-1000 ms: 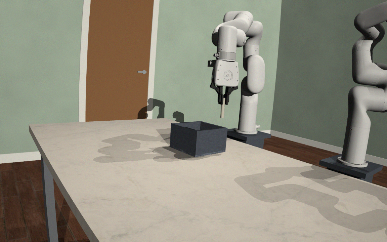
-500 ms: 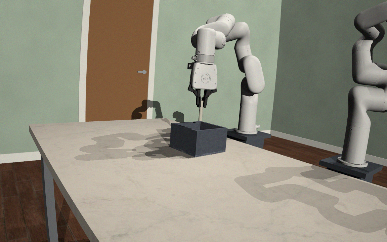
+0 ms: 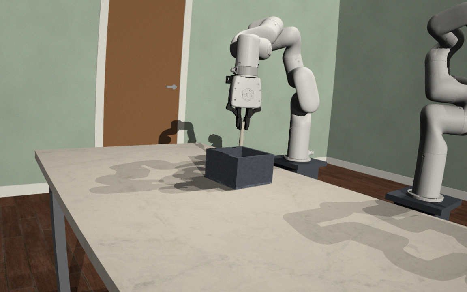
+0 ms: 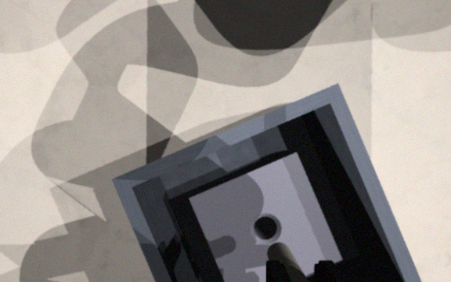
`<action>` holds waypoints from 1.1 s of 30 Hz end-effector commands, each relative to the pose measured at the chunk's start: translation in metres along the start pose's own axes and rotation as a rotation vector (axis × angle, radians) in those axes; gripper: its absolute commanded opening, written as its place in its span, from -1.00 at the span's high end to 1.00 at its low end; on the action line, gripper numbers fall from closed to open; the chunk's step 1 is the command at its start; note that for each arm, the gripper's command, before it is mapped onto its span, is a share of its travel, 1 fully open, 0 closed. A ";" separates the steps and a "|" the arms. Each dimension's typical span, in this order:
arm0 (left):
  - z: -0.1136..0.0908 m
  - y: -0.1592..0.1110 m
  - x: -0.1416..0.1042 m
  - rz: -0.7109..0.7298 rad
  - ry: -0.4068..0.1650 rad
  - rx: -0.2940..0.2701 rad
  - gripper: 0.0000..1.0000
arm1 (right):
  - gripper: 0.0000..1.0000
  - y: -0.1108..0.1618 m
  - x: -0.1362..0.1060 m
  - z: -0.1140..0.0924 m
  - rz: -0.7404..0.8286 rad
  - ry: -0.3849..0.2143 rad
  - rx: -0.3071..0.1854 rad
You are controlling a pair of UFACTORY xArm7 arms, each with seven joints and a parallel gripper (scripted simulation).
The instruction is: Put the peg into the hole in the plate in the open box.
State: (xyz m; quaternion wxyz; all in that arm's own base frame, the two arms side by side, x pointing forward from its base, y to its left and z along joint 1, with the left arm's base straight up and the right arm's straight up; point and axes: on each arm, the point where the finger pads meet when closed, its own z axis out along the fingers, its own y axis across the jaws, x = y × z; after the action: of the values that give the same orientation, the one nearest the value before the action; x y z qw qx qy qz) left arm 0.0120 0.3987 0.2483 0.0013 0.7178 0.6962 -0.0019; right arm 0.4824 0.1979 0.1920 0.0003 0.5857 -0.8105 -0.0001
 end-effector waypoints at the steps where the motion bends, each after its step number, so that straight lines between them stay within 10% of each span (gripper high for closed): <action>1: -0.002 0.000 0.001 0.000 0.004 -0.001 -1.00 | 1.00 -0.001 -0.001 -0.002 0.000 -0.003 0.004; 33: -0.002 0.000 0.001 0.000 0.004 -0.001 -1.00 | 1.00 -0.002 -0.002 0.005 0.000 -0.002 0.004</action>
State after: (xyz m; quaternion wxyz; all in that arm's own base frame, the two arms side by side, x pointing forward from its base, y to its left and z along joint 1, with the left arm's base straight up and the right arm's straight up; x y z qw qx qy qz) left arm 0.0120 0.3987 0.2483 0.0013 0.7178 0.6962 -0.0019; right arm 0.4835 0.1983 0.1885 0.0001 0.5858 -0.8105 0.0000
